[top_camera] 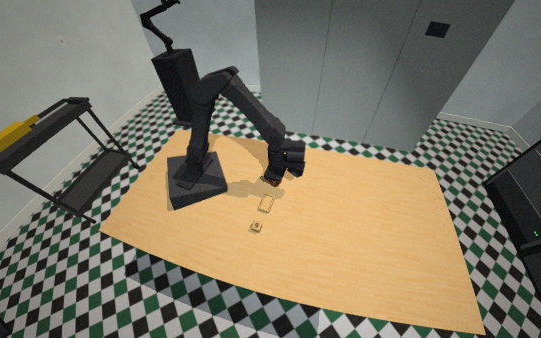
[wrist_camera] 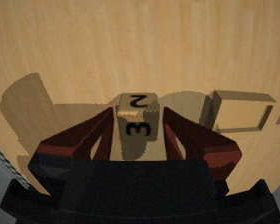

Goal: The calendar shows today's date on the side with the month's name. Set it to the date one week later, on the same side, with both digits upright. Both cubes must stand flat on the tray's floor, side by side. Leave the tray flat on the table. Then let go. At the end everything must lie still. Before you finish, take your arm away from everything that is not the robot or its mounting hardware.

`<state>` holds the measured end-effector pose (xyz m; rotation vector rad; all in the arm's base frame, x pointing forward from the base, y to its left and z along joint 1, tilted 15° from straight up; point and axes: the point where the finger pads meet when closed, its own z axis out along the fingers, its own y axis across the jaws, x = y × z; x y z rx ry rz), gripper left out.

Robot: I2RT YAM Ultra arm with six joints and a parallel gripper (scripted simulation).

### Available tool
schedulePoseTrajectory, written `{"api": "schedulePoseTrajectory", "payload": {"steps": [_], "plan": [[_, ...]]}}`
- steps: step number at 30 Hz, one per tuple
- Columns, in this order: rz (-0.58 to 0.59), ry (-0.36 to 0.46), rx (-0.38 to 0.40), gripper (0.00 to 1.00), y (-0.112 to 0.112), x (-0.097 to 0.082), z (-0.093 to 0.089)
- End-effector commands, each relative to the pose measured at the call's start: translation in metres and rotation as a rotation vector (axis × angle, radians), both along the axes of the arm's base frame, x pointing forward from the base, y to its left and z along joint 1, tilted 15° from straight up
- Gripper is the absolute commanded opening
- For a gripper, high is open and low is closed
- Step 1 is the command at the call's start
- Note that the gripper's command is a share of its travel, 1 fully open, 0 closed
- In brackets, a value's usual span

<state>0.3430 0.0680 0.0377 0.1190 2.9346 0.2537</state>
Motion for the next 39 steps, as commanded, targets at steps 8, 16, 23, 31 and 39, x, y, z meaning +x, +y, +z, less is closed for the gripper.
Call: {"api": "schedulePoseTrajectory", "payload": {"steps": [8,16,23,31,39], "plan": [[-0.001,-0.011,0.000,0.45,-0.0001,0.0020,0.0030],[-0.001,-0.011,0.000,0.26,-0.0001,0.0020,0.0030],[-0.001,-0.011,0.000,0.26,-0.0001,0.0020,0.0030],[-0.001,-0.011,0.000,0.26,-0.0001,0.0020,0.0030],[-0.001,-0.011,0.000,0.26,-0.0001,0.0020,0.0030]]}}
